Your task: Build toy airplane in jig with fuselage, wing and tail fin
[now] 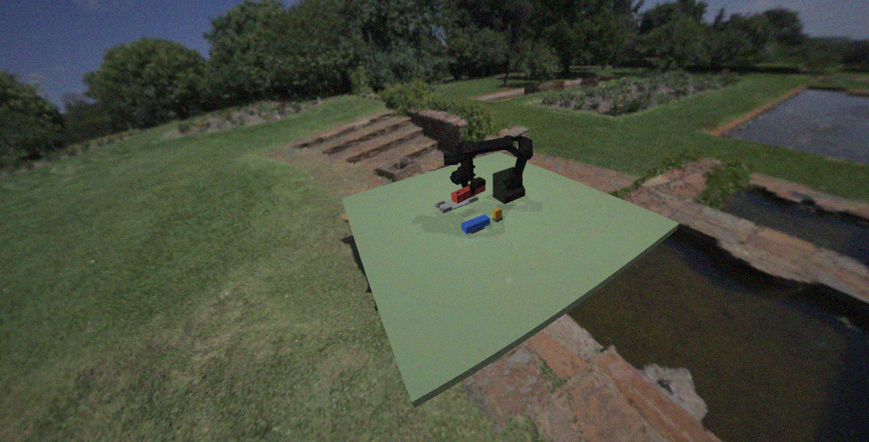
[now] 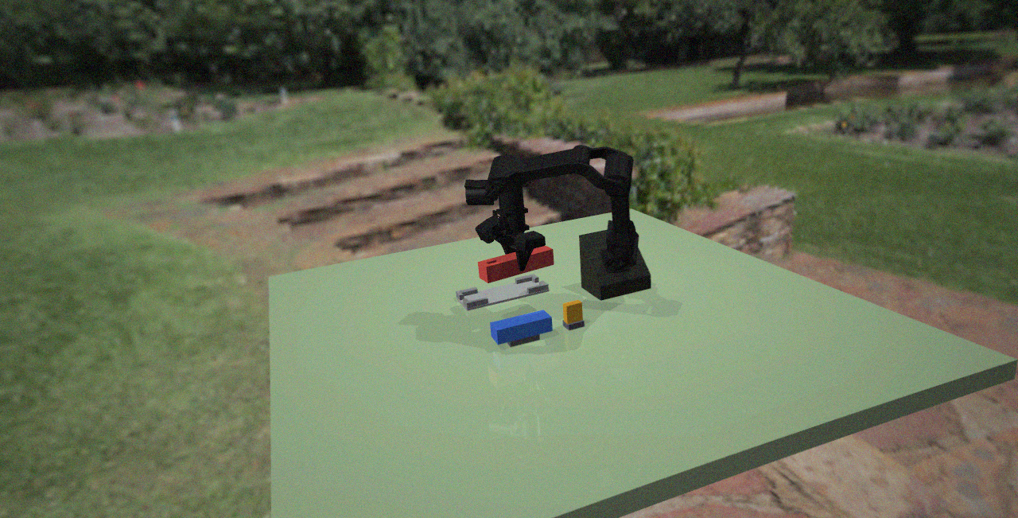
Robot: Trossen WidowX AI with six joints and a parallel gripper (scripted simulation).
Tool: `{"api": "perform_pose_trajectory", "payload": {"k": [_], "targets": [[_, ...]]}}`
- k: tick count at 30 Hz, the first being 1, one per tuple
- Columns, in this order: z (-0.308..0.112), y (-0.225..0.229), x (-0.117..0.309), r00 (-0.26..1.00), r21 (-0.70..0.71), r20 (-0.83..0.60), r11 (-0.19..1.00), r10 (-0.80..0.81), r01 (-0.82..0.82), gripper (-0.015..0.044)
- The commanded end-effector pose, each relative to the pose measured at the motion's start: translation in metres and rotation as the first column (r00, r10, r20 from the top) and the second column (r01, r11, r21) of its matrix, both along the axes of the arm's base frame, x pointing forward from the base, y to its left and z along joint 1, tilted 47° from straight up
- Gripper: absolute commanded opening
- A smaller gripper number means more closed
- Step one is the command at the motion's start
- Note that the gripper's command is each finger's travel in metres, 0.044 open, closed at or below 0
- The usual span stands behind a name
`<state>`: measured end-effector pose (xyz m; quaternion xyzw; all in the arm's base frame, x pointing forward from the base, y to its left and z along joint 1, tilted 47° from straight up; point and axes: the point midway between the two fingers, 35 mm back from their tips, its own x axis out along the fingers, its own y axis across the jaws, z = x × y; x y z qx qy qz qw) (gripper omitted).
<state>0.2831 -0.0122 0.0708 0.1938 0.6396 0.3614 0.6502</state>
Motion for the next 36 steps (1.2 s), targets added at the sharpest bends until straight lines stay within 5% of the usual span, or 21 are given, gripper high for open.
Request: {"api": "perform_pose_trajectory", "payload": {"k": [1, 36], "targets": [[0.008, -0.008, 0.000, 1.000, -0.003, 0.009, 1.000, 0.002, -0.002, 0.0000], [-0.085, -0.050, 0.010, 0.998, -0.015, -0.036, 0.999, -0.047, 0.046, 0.0000]]}}
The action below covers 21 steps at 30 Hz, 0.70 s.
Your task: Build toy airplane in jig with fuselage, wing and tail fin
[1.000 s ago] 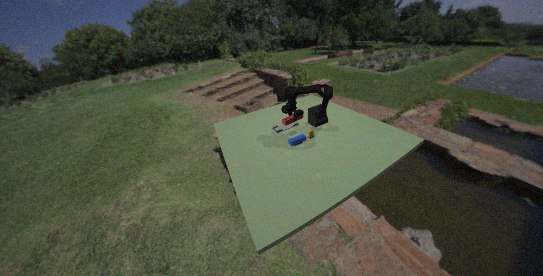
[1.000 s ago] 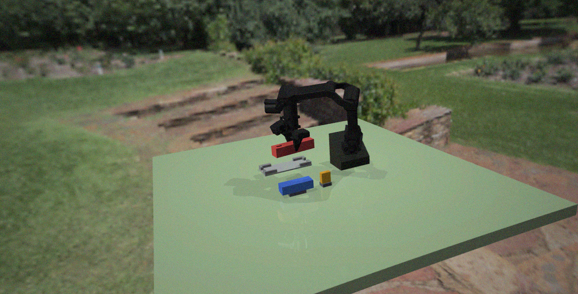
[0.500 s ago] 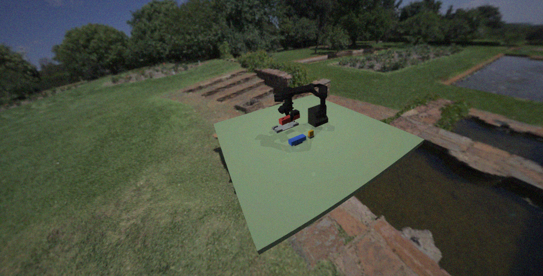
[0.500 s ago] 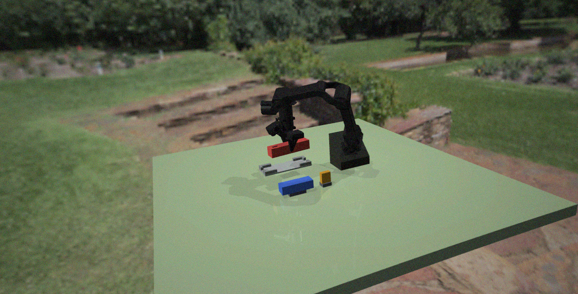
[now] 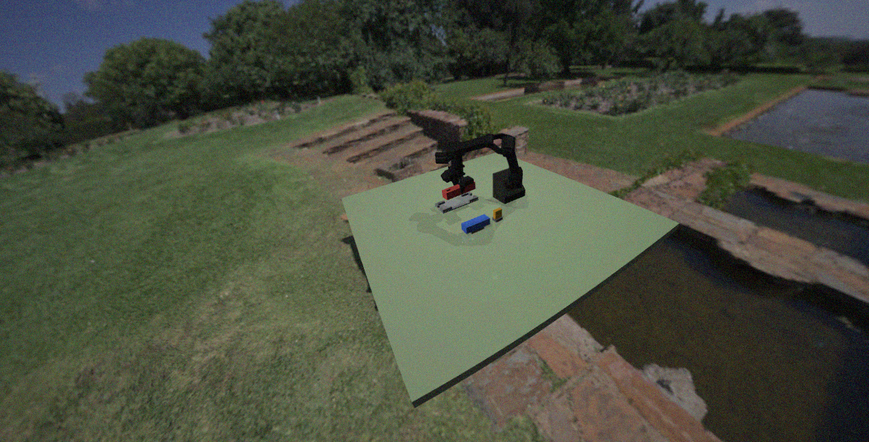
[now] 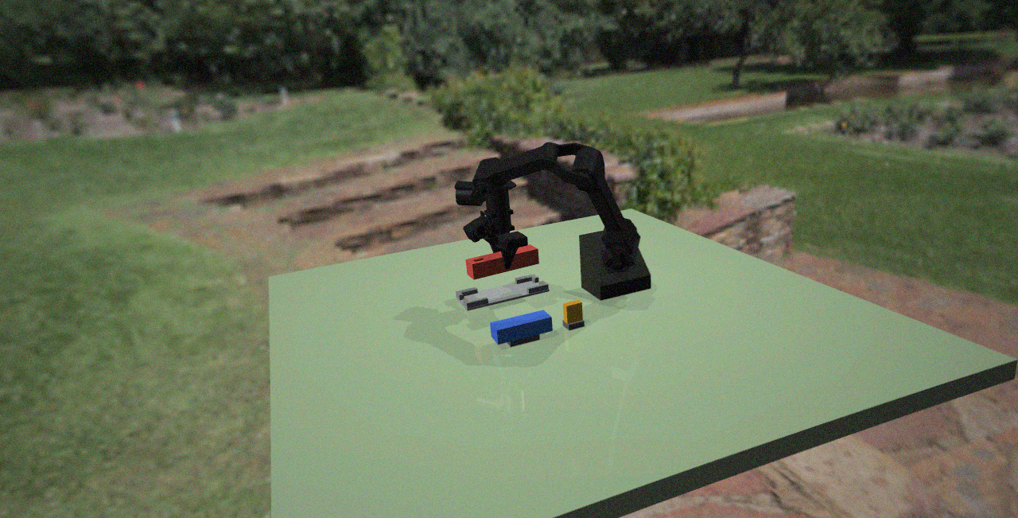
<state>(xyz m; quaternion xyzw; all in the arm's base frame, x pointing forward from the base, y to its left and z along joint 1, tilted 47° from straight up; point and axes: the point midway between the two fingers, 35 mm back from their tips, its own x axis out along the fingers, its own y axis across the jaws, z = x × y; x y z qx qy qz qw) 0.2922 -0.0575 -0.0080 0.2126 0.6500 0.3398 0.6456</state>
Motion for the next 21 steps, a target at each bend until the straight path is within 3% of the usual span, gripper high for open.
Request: {"api": "perform_pose_trajectory", "payload": {"k": [1, 21], "targets": [[-0.009, -0.006, 0.001, 1.000, -0.006, 0.003, 1.000, -0.003, 0.003, 0.0000], [-0.070, -0.024, -0.008, 0.999, -0.009, -0.025, 0.999, -0.032, 0.032, 0.0000]]}}
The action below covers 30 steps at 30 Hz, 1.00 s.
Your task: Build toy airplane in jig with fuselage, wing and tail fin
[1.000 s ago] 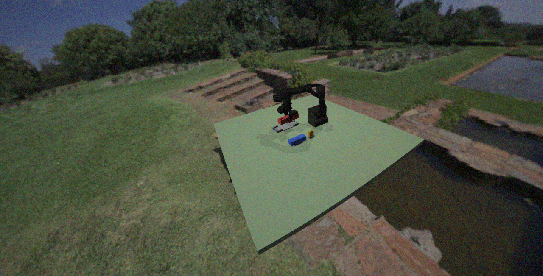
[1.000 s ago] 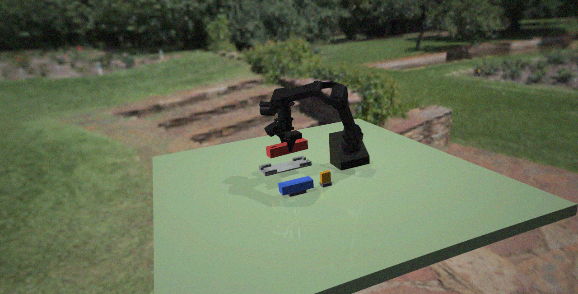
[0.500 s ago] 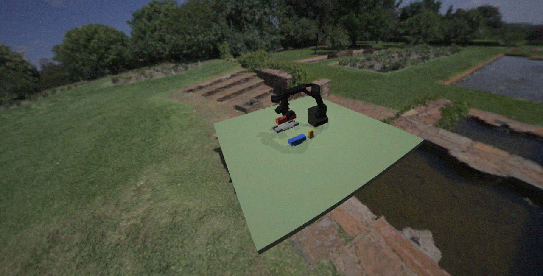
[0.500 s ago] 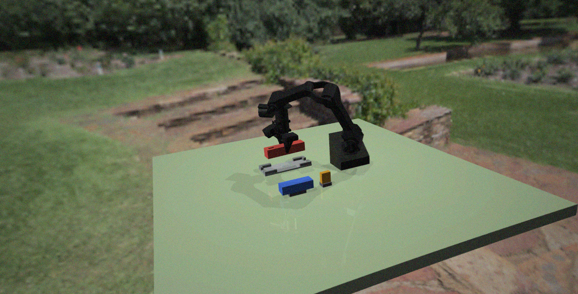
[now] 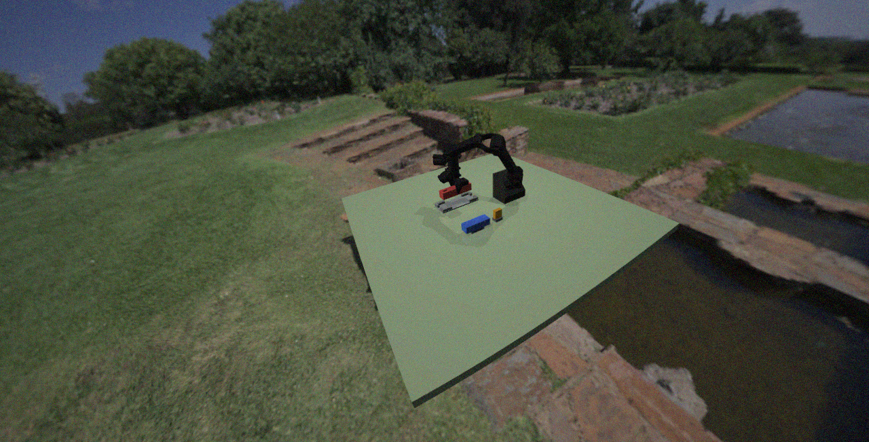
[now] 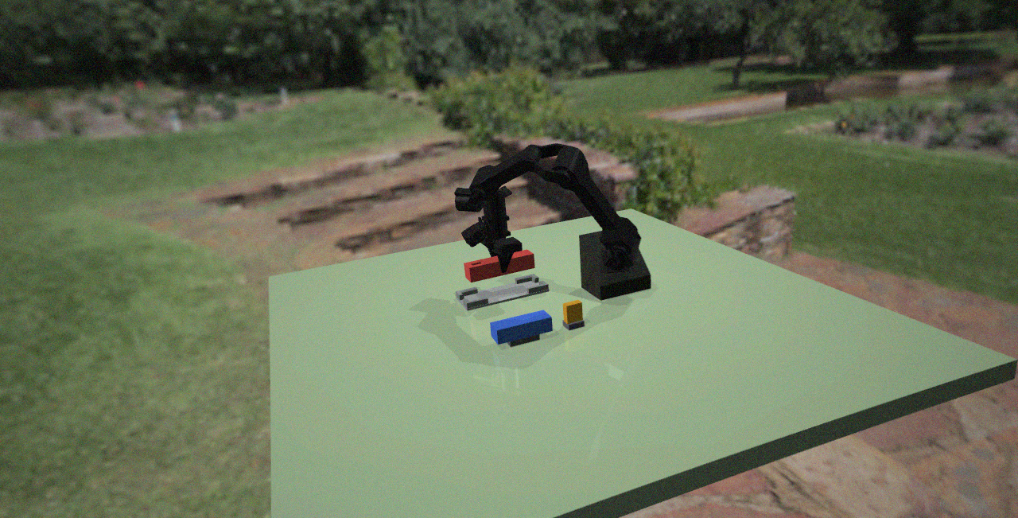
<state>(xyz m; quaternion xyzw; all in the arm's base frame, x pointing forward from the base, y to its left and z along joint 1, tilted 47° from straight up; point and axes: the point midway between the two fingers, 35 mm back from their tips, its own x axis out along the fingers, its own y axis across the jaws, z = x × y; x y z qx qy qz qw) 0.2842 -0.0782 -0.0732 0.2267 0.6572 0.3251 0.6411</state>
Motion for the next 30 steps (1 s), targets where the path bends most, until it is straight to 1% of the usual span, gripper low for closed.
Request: {"api": "perform_pose_trajectory", "payload": {"k": [1, 8, 9, 21, 30], "targets": [[-0.005, -0.003, 0.000, 1.000, -0.005, 0.005, 1.000, -0.001, 0.001, 0.0000], [-0.005, -0.004, 0.000, 1.000, -0.005, 0.005, 1.000, -0.001, 0.001, 0.0184], [-0.005, -0.004, 0.000, 1.000, -0.005, 0.005, 1.000, -0.001, 0.001, 0.0195], [-0.005, -0.003, 0.000, 1.000, -0.005, 0.005, 1.000, -0.001, 0.001, 0.0195], [-0.016, 0.006, 0.000, 1.000, -0.005, 0.006, 1.000, -0.001, 0.001, 0.0195]]}}
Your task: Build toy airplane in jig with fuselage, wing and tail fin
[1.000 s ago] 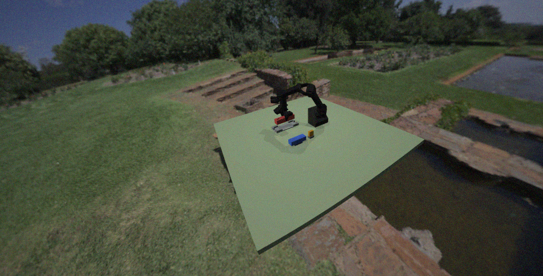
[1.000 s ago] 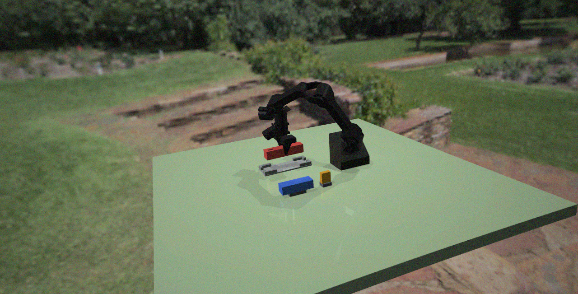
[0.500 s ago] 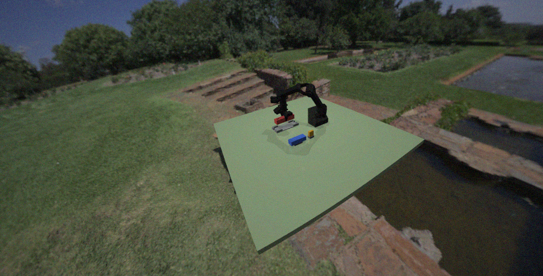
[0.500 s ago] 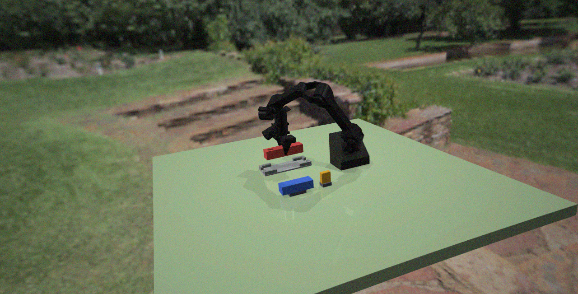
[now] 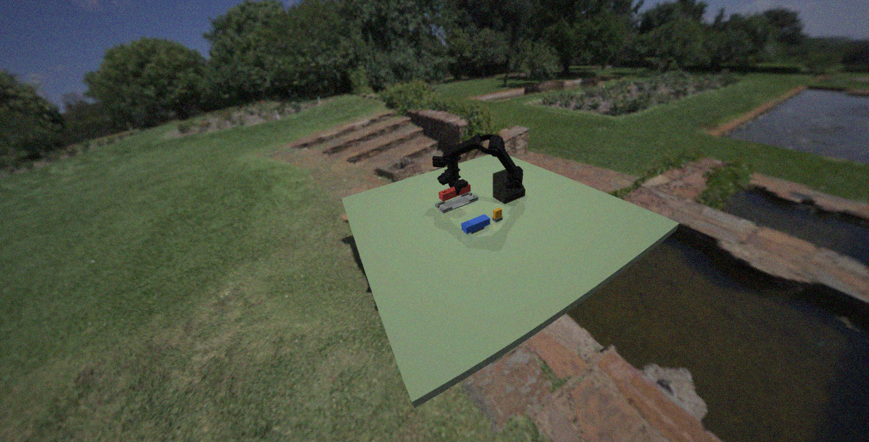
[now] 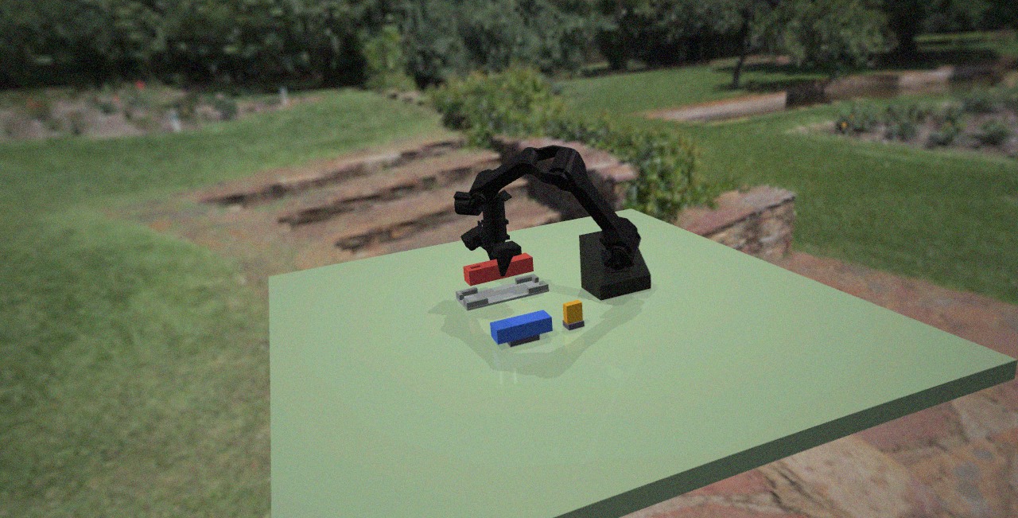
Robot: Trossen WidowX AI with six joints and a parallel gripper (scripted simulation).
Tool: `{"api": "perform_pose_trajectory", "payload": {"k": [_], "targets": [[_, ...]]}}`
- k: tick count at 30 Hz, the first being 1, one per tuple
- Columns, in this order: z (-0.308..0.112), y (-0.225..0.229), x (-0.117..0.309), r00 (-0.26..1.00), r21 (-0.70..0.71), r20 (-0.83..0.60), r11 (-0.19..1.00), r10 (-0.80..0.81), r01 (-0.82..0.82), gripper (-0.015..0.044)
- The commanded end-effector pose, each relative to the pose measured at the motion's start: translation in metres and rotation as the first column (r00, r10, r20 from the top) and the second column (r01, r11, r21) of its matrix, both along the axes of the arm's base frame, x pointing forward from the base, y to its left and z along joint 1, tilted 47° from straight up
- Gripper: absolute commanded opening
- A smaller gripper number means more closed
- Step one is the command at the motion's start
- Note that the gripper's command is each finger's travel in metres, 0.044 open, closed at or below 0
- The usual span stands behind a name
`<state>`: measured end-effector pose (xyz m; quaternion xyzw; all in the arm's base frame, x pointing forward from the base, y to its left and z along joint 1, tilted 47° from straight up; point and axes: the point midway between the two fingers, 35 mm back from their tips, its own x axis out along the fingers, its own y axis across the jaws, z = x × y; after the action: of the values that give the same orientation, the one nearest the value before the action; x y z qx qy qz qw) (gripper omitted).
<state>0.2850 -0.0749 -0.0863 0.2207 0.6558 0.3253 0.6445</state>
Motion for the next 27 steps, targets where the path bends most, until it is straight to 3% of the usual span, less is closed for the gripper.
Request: {"api": "perform_pose_trajectory", "payload": {"k": [1, 18, 23, 27], "targets": [[-0.004, 0.004, -0.001, 1.000, 0.003, -0.004, 1.000, -0.006, 0.006, 0.0195], [-0.020, 0.021, -0.003, 1.000, 0.005, -0.004, 1.000, -0.006, 0.006, 0.0195], [-0.020, 0.020, -0.003, 1.000, 0.003, -0.002, 1.000, 0.002, -0.002, 0.0161], [-0.020, 0.020, -0.003, 1.000, 0.003, -0.002, 1.000, 0.002, -0.002, 0.0056]]}}
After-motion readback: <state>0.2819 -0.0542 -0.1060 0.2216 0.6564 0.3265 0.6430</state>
